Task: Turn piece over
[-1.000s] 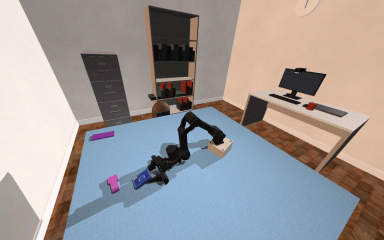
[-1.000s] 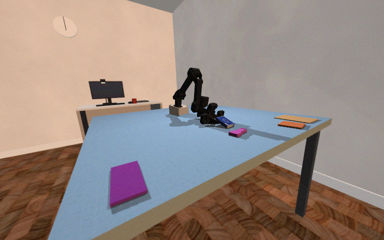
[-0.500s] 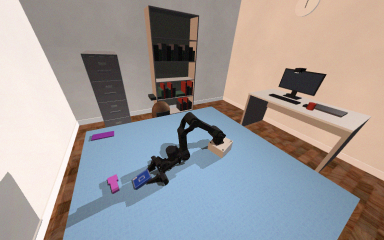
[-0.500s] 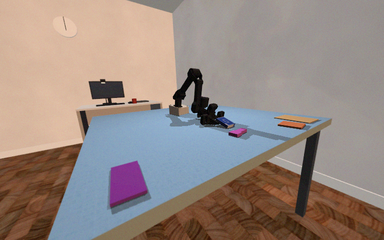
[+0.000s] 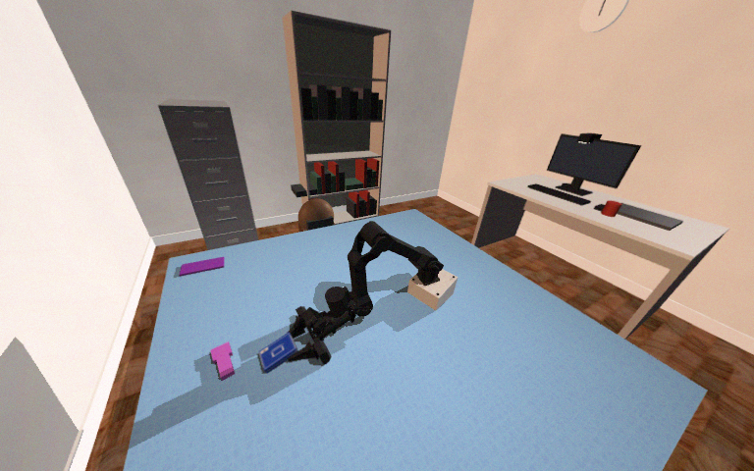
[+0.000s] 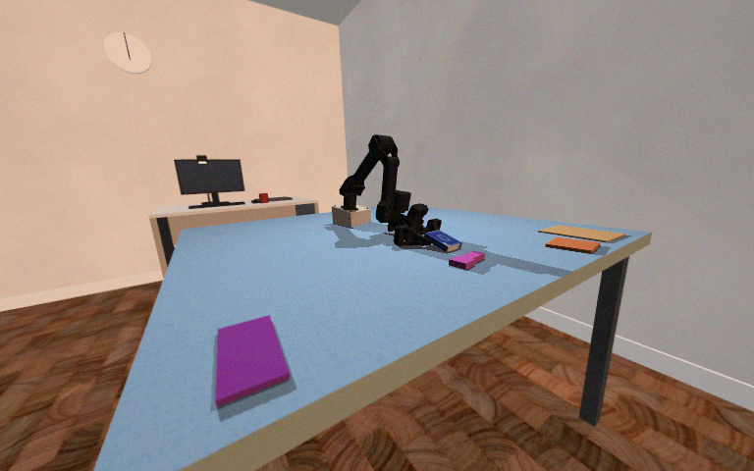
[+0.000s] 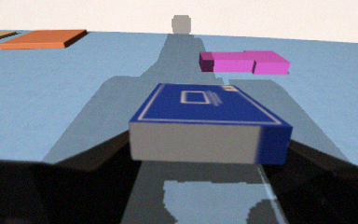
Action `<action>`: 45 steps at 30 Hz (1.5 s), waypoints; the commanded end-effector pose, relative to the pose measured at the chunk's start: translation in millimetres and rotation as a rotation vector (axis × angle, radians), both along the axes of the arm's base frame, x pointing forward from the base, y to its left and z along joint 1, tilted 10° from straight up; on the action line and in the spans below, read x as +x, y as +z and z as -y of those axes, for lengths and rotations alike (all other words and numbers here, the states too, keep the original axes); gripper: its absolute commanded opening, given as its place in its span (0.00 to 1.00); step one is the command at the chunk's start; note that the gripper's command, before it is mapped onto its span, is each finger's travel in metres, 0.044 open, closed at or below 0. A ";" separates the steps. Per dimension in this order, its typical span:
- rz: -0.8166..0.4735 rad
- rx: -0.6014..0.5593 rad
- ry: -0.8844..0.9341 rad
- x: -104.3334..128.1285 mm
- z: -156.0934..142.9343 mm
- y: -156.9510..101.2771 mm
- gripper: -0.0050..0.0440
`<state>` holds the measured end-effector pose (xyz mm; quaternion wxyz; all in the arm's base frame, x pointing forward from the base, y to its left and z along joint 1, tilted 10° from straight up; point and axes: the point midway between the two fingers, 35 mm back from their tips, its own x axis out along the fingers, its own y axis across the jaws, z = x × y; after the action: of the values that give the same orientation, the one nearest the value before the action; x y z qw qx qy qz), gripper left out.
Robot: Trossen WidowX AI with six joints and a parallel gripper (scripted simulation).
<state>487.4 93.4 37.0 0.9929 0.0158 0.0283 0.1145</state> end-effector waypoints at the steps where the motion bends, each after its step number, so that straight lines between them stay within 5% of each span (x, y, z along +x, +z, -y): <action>1: -0.001 0.000 -0.001 -0.2 0.4 -0.1 1.00; 16: -0.001 0.000 -0.001 -0.2 0.4 -0.1 1.00; 25: -0.001 0.000 0.000 -50.4 14.9 82.1 1.00; 45: 0.012 0.002 -0.003 -46.8 14.6 84.1 1.00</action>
<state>440.8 78.1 122.3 0.9934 0.0166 0.0213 0.1118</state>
